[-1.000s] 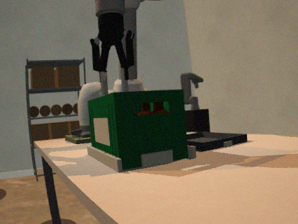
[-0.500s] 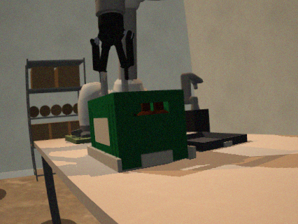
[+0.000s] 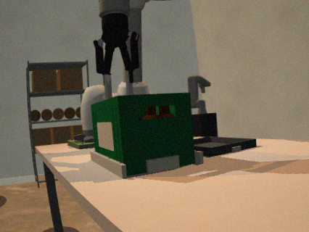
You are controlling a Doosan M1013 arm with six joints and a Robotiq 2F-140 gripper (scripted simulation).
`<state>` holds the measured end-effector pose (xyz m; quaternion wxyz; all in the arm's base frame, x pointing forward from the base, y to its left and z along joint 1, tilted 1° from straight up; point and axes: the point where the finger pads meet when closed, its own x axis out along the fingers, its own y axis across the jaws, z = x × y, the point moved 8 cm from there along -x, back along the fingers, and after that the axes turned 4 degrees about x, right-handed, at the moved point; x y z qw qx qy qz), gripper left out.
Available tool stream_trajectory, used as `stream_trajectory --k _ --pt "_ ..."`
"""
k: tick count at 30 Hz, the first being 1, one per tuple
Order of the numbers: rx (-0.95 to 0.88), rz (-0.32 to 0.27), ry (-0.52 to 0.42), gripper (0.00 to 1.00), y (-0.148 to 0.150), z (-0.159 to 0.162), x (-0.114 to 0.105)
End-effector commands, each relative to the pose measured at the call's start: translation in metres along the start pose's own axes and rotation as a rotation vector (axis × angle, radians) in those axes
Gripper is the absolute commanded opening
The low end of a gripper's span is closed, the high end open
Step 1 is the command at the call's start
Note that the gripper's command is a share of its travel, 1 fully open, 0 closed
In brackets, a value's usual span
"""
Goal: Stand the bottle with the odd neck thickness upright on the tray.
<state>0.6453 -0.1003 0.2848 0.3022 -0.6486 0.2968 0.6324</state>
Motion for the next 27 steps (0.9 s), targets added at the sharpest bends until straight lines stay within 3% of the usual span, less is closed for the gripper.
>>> stream_trajectory --k 1,27 --pt "0.0 0.0 0.0 0.38 0.0 0.0 0.001" --pt "0.0 0.0 0.0 0.38 0.0 0.0 0.024"
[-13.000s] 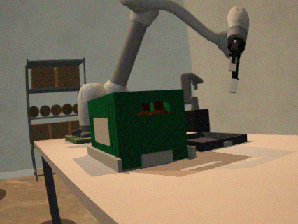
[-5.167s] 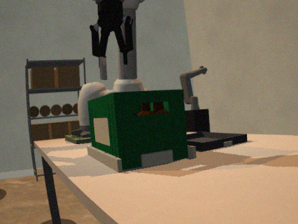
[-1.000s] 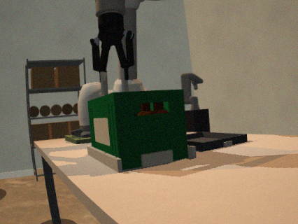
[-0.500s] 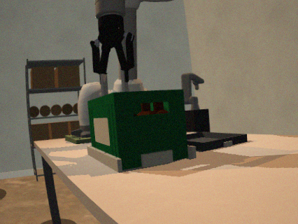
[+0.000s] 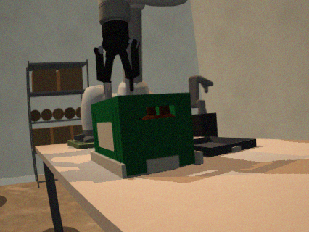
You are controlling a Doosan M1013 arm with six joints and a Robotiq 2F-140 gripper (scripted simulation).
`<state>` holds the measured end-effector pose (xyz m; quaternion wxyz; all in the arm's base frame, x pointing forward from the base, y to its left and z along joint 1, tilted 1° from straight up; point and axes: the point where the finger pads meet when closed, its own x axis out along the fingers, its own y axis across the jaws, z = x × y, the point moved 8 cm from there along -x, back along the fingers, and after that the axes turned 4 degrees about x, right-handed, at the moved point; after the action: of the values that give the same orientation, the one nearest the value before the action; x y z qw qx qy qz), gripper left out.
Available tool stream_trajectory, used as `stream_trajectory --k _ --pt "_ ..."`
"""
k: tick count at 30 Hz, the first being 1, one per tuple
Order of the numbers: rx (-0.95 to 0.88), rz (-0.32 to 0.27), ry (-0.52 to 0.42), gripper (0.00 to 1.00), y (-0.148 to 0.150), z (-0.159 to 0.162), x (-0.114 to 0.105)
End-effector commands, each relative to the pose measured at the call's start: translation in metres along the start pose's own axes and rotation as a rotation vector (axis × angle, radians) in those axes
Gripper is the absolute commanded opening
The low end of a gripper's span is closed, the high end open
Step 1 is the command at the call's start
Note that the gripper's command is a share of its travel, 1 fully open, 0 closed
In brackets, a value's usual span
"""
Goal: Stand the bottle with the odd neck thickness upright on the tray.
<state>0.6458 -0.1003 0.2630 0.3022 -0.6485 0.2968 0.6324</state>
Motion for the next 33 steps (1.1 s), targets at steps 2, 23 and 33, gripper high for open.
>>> stream_trajectory --k 2,23,33 --pt "0.0 0.0 0.0 0.38 0.0 0.0 0.003" --pt "0.0 0.0 0.0 0.38 0.0 0.0 0.018" --pt "0.0 0.0 0.0 0.38 0.0 0.0 0.019"
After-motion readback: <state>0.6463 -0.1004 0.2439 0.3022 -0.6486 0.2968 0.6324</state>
